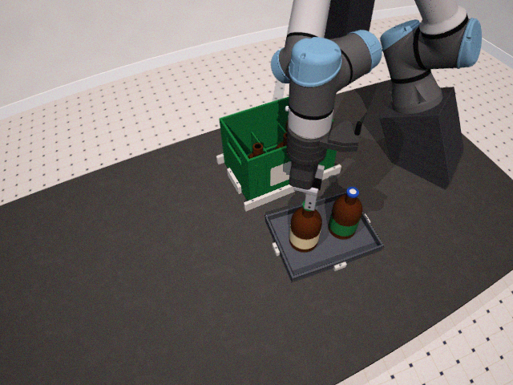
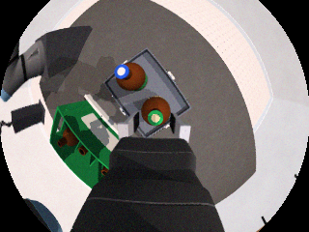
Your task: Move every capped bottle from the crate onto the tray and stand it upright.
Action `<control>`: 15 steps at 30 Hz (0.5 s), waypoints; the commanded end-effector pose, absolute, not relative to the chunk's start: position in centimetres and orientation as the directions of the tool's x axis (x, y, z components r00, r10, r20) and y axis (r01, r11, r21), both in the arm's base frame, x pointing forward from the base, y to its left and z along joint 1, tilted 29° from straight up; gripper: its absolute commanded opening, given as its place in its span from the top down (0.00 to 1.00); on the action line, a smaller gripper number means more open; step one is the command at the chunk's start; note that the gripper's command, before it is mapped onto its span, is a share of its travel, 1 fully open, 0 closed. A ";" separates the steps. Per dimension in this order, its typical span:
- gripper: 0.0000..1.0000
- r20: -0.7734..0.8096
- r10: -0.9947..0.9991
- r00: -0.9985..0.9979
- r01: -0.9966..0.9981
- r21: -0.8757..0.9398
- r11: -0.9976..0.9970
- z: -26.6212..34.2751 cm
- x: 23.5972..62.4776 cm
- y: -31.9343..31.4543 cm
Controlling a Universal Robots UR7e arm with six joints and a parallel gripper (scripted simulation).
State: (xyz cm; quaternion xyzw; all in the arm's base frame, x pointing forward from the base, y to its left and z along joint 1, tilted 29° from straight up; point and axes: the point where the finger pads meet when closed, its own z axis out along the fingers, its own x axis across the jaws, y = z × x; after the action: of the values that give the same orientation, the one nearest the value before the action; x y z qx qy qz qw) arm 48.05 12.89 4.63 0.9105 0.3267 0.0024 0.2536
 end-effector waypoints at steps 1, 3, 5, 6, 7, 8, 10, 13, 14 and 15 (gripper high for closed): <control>0.00 -0.155 0.598 0.786 0.592 0.467 -0.657 5.2 48.2 13.2; 0.00 -0.154 0.598 0.786 0.592 0.467 -0.657 5.2 48.2 13.2; 0.00 -0.159 0.597 0.787 0.593 0.464 -0.658 5.1 48.1 13.2; 0.00 -0.159 0.597 0.787 0.593 0.464 -0.658 5.4 48.0 13.3; 0.00 -0.159 0.597 0.787 0.593 0.464 -0.658 5.7 47.9 13.5; 0.00 -0.159 0.597 0.787 0.593 0.464 -0.658 6.0 47.9 13.6; 0.00 -0.159 0.597 0.787 0.593 0.464 -0.658 6.6 47.8 13.9; 0.00 -0.159 0.597 0.787 0.593 0.464 -0.658 7.4 47.6 14.4; 0.00 -0.159 0.597 0.787 0.593 0.464 -0.658 7.7 47.5 14.5; 0.00 -0.159 0.597 0.787 0.593 0.464 -0.658 8.0 47.5 14.7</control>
State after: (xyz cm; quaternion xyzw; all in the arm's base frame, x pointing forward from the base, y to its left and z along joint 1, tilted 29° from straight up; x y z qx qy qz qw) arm 47.73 13.67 6.11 0.9105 0.3269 0.0020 0.2533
